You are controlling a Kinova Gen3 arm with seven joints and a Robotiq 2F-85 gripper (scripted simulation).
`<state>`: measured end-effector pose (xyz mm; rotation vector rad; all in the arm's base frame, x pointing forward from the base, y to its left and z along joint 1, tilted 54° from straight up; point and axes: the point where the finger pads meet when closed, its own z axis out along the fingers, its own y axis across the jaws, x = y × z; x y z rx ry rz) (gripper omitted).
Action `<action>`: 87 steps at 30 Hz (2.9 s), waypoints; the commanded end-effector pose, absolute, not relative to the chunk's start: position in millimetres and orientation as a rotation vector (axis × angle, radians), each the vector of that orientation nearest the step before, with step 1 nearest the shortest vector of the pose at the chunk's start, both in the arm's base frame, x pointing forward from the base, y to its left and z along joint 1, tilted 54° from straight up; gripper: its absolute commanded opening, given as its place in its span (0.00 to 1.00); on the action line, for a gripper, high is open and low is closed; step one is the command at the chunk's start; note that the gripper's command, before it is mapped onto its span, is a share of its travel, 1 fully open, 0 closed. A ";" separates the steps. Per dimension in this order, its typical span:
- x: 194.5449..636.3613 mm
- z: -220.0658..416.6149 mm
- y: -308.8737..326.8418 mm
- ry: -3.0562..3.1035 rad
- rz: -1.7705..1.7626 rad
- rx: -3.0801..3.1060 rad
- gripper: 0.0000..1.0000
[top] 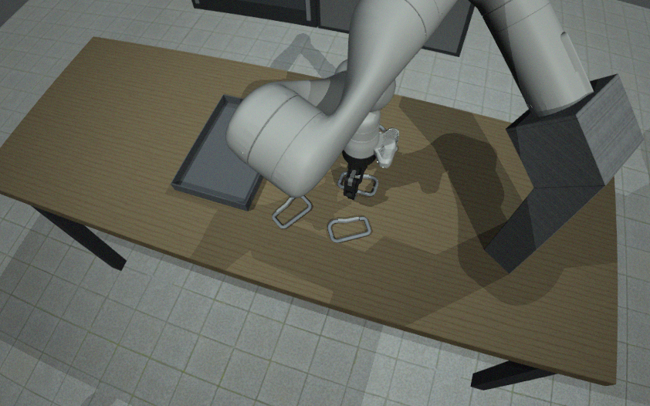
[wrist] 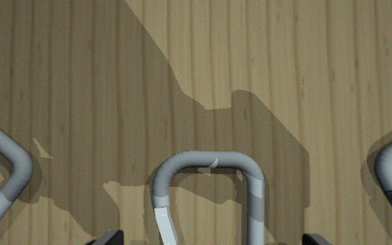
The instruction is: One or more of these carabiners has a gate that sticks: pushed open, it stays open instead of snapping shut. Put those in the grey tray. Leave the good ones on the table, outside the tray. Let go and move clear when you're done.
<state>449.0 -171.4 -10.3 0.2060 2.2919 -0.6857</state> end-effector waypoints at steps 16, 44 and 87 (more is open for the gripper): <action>449.1 -10.0 -171.1 2.291 -0.685 0.206 1.00; 398.5 37.5 -125.5 2.291 -0.685 0.206 1.00; 388.2 79.4 -102.2 2.297 -0.707 0.220 1.00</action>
